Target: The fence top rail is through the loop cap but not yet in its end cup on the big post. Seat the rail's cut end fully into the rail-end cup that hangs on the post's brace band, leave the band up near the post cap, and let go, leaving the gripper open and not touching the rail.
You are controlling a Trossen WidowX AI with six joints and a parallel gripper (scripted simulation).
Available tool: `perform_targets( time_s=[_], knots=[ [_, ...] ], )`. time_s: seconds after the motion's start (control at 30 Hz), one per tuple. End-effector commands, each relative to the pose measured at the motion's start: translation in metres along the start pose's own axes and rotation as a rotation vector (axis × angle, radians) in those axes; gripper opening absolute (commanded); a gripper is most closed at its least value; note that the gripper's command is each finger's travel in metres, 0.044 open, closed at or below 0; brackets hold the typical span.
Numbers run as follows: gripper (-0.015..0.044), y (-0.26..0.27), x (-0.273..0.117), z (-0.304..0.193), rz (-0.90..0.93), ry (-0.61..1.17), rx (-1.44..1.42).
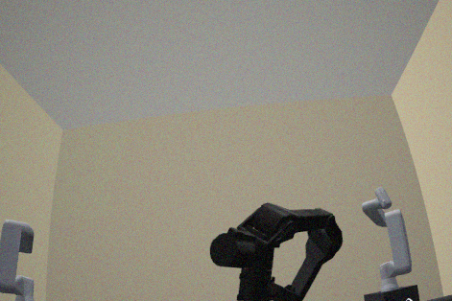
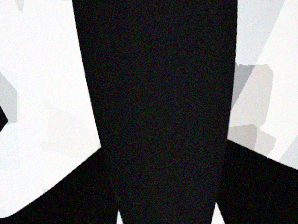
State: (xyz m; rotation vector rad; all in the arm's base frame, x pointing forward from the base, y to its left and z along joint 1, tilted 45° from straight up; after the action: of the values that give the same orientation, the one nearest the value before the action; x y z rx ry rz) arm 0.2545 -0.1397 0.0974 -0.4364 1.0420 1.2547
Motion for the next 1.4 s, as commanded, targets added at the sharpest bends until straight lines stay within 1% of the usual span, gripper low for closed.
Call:
perform_targets(
  time_s=[0.0, 1.37],
  knots=[
    [0.0000, 0.0002, -0.0014, -0.0035, -0.005, 0.009, 0.002],
    [0.0000, -0.0011, -0.0010, -0.0027, -0.001, 0.005, -0.002]
  ],
)
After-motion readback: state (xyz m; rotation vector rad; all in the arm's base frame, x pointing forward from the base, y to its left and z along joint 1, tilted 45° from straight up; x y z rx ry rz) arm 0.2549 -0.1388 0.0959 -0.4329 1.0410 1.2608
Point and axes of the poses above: the point midway between the two fingers, 35 mm back from their tips, its own x axis out along the fingers, its own y axis across the jaws, z = x × y, the point moved 4 cm from there along -x, back along the fingers, and after that the axes turned 12 degrees about x, right-handed, at the moved point
